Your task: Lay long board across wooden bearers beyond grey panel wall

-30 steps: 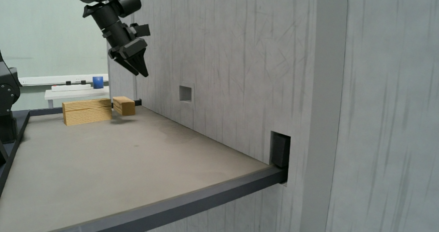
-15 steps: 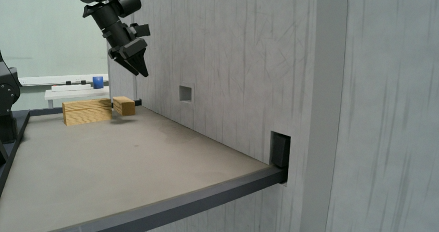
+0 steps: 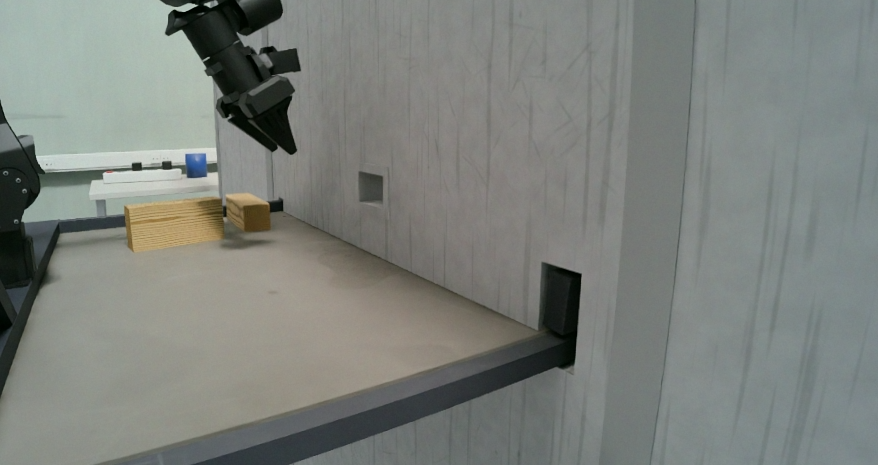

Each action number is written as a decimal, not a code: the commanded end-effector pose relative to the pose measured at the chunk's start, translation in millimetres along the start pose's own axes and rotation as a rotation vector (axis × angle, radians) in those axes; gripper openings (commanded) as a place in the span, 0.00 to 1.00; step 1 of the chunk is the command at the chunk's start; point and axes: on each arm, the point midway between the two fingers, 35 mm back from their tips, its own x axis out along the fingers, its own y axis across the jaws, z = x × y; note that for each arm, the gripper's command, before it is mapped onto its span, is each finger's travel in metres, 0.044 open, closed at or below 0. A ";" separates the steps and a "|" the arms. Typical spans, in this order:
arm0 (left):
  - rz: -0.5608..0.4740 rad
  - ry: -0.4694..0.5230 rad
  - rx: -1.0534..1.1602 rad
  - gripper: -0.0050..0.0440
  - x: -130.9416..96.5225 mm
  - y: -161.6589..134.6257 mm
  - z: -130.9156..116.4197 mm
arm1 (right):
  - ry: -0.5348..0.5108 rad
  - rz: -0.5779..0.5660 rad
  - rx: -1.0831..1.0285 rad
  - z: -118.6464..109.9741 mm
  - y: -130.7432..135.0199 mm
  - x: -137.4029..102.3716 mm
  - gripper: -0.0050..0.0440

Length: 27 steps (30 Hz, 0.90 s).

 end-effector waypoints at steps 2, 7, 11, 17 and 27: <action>0.003 -0.033 0.009 0.92 -7.5 -0.2 8.4 | 0.004 -0.087 0.130 5.4 9.8 -2.8 0.92; 0.003 -0.033 0.009 0.92 -7.5 -0.2 8.4 | 0.014 -0.149 0.270 8.5 18.6 -2.6 0.92; 0.003 -0.033 0.009 0.92 -7.5 -0.2 8.4 | 0.012 -0.180 0.333 13.1 21.7 -4.9 0.92; 0.003 -0.033 0.009 0.92 -7.5 -0.2 8.4 | 0.019 -0.197 0.375 14.7 24.0 -4.6 0.92; 0.003 -0.033 0.009 0.92 -7.5 -0.2 8.4 | 0.018 -0.196 0.374 14.9 23.8 -4.6 0.92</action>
